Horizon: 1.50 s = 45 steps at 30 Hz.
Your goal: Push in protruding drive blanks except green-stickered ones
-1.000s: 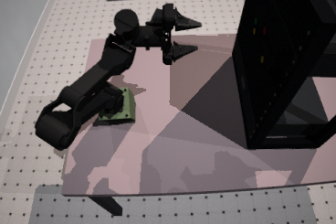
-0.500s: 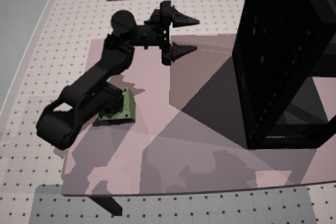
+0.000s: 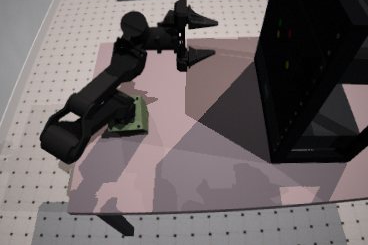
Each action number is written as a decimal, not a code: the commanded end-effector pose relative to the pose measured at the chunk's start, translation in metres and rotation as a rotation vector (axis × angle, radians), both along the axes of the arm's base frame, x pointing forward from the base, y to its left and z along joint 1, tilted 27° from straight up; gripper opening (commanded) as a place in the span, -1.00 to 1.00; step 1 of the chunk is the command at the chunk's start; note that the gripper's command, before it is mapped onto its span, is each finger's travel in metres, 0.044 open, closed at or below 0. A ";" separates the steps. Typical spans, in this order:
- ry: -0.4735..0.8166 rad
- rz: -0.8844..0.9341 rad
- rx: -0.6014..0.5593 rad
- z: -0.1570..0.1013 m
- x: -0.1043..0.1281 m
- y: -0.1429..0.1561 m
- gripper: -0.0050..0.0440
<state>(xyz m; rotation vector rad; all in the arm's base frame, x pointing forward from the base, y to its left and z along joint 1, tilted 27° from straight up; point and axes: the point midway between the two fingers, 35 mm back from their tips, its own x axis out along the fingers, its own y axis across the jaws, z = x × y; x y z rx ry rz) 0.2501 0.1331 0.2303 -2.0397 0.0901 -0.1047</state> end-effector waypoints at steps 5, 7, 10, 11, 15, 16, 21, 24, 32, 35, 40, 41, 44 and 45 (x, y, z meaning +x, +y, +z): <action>-0.008 -0.003 0.008 0.004 0.000 0.001 1.00; -0.008 -0.003 0.008 0.004 0.000 0.001 1.00; -0.008 -0.003 0.008 0.004 0.000 0.001 1.00; -0.008 -0.003 0.008 0.004 0.000 0.001 1.00; -0.008 -0.003 0.008 0.004 0.000 0.001 1.00; -0.008 -0.003 0.008 0.004 0.000 0.001 1.00; -0.008 -0.003 0.008 0.003 -0.009 0.004 1.00; -0.008 -0.003 0.008 0.001 -0.019 0.009 1.00; -0.008 -0.003 0.008 -0.001 -0.036 0.016 1.00; -0.008 -0.003 0.008 -0.002 -0.039 0.017 1.00; -0.008 -0.003 0.008 -0.002 -0.039 0.017 1.00; -0.008 -0.003 0.008 -0.002 -0.039 0.017 1.00; -0.008 -0.003 0.008 -0.002 -0.039 0.017 1.00; -0.008 -0.003 0.008 -0.002 -0.039 0.017 1.00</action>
